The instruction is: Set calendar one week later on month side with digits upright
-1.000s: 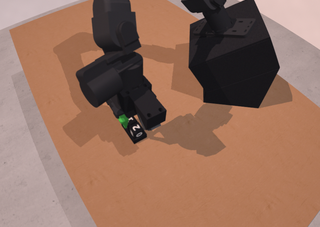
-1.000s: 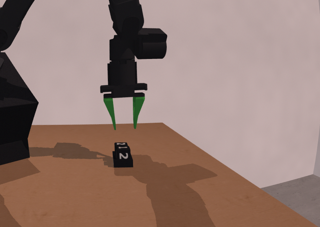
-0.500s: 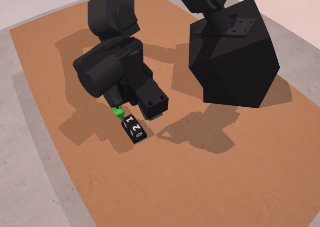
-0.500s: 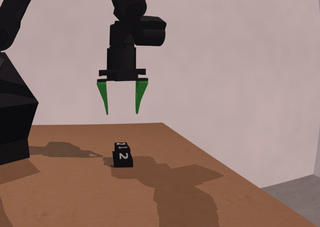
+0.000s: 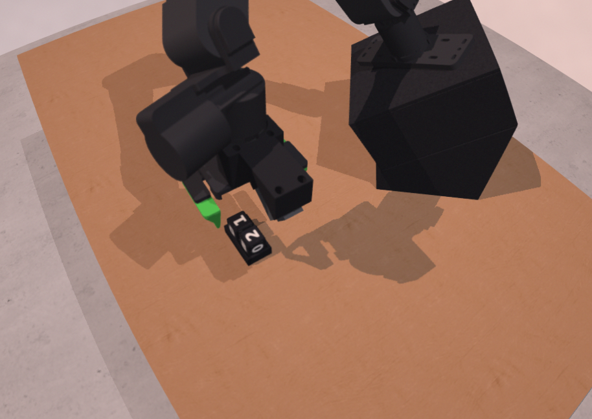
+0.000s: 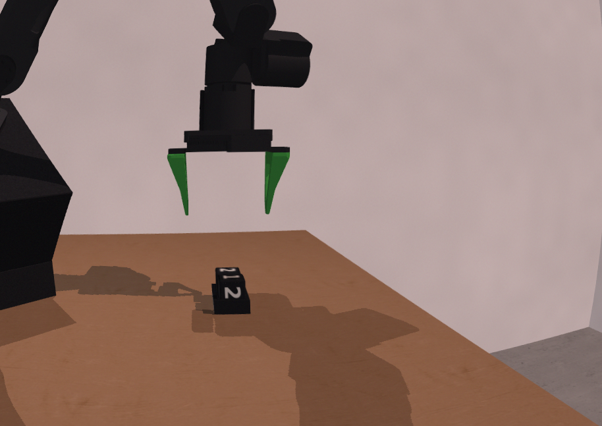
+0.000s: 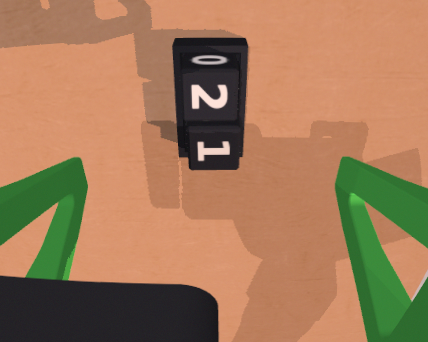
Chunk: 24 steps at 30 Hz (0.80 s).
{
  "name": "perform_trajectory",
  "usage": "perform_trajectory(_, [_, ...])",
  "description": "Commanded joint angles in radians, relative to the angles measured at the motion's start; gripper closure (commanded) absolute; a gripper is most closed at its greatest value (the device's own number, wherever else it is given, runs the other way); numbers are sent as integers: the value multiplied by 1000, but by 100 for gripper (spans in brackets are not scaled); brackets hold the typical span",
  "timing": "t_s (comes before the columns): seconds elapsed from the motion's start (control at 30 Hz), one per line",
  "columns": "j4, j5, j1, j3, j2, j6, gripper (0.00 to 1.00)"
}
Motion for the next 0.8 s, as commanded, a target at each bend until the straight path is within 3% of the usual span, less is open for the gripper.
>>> perform_trajectory(0.0, [-17,-3,19,16,-21,7,0])
perform_trajectory(0.37, [-47,4,30,31,-43,21,0])
perform_trajectory(0.77, [-263,31,116,108,-130,118,0])
